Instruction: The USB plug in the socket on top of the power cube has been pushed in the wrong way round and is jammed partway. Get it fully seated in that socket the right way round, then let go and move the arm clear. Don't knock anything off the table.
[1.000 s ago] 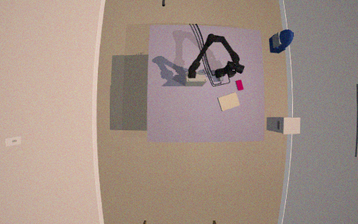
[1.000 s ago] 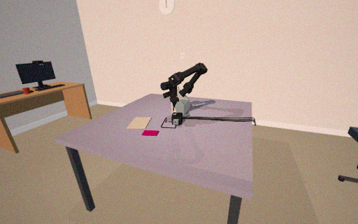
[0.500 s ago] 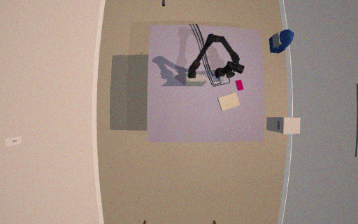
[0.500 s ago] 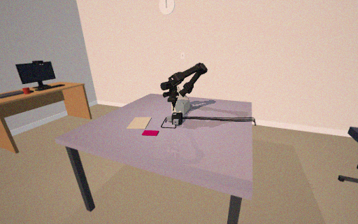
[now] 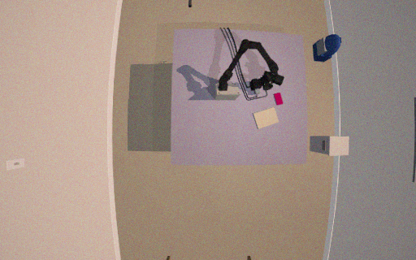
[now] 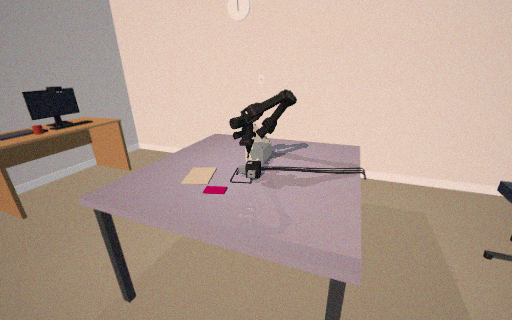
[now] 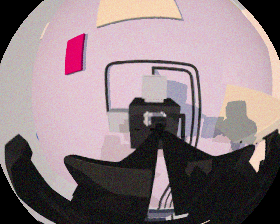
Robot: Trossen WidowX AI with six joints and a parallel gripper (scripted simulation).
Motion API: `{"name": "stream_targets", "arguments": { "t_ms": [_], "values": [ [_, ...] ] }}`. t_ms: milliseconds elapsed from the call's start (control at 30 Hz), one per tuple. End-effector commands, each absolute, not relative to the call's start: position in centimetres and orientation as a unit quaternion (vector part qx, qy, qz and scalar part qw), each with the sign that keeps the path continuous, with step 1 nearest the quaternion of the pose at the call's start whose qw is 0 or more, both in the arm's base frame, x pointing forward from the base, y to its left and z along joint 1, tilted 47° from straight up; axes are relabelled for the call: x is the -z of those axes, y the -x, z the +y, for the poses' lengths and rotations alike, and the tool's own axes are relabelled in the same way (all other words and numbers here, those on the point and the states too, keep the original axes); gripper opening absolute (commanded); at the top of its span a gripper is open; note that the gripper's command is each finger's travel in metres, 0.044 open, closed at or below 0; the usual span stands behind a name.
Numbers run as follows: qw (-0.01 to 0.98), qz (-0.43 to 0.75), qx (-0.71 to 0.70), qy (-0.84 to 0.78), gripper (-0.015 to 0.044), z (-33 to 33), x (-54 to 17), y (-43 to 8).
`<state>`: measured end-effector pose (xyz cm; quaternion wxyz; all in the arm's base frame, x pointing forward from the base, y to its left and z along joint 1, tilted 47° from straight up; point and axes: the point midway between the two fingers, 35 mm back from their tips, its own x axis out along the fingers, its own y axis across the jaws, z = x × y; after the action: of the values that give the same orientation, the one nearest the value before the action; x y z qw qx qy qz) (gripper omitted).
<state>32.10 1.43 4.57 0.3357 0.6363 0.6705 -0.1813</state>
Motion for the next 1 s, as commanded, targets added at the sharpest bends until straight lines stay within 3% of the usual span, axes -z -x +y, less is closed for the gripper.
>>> {"name": "stream_targets", "arguments": {
  "t_ms": [0, 967],
  "values": [
    [0.334, 0.671, 0.180, -0.637, 0.0000, 1.52, -4.58, -32.11],
    [0.326, 0.674, 0.175, -0.640, 0.0000, 1.91, -4.49, -32.11]
  ]
}}
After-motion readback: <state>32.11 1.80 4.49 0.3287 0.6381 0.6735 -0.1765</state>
